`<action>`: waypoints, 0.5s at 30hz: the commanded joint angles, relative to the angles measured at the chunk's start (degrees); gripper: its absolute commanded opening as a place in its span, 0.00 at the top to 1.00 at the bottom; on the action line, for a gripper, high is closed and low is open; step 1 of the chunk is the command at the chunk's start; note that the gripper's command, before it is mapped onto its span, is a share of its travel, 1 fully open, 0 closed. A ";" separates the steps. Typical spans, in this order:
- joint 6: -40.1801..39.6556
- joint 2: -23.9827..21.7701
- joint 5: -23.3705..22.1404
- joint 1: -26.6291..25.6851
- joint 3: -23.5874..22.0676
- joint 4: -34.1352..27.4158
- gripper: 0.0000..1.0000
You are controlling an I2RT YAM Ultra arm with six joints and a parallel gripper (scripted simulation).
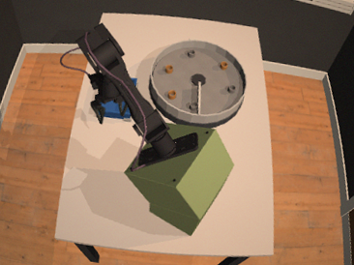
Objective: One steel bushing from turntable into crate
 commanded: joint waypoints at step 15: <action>23.90 7.97 -2.25 -14.57 4.52 5.94 0.00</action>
